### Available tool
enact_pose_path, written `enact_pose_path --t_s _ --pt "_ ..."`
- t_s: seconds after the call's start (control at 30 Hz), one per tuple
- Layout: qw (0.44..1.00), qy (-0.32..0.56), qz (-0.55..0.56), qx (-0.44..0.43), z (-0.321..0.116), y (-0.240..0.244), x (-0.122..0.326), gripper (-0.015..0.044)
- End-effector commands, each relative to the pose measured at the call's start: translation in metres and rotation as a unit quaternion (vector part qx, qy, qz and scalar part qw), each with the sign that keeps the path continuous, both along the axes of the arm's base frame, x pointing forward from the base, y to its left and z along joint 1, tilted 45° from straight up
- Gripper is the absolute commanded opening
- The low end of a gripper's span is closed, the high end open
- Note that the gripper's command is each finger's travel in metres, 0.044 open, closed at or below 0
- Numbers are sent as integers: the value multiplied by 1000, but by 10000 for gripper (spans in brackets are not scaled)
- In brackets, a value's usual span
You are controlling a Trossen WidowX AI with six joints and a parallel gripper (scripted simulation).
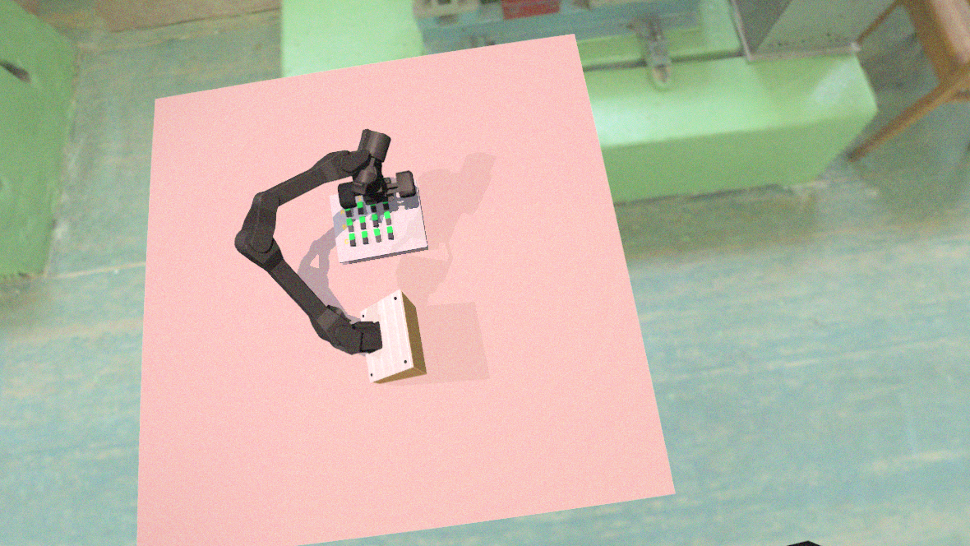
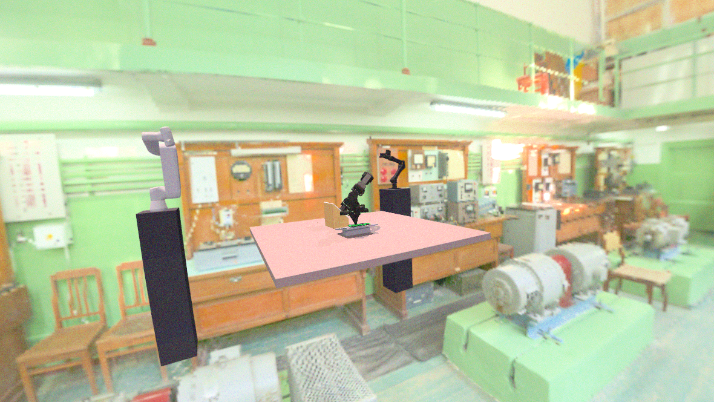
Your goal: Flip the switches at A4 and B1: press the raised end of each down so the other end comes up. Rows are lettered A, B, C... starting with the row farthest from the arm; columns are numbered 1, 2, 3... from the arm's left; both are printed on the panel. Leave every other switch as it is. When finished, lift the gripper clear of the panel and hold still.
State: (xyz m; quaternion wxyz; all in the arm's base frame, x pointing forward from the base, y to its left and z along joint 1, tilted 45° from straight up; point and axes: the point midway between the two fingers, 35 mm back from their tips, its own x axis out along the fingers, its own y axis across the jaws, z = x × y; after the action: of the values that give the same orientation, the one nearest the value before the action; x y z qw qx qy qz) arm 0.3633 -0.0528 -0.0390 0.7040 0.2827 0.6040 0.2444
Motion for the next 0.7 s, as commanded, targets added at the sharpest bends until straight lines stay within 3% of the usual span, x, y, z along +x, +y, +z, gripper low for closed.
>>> enact_pose_path --t_s 0.0,0.67 --pt "1000 3 -1 3 -2 1 0 0" --pt "1000 3 -1 3 -4 3 0 0"
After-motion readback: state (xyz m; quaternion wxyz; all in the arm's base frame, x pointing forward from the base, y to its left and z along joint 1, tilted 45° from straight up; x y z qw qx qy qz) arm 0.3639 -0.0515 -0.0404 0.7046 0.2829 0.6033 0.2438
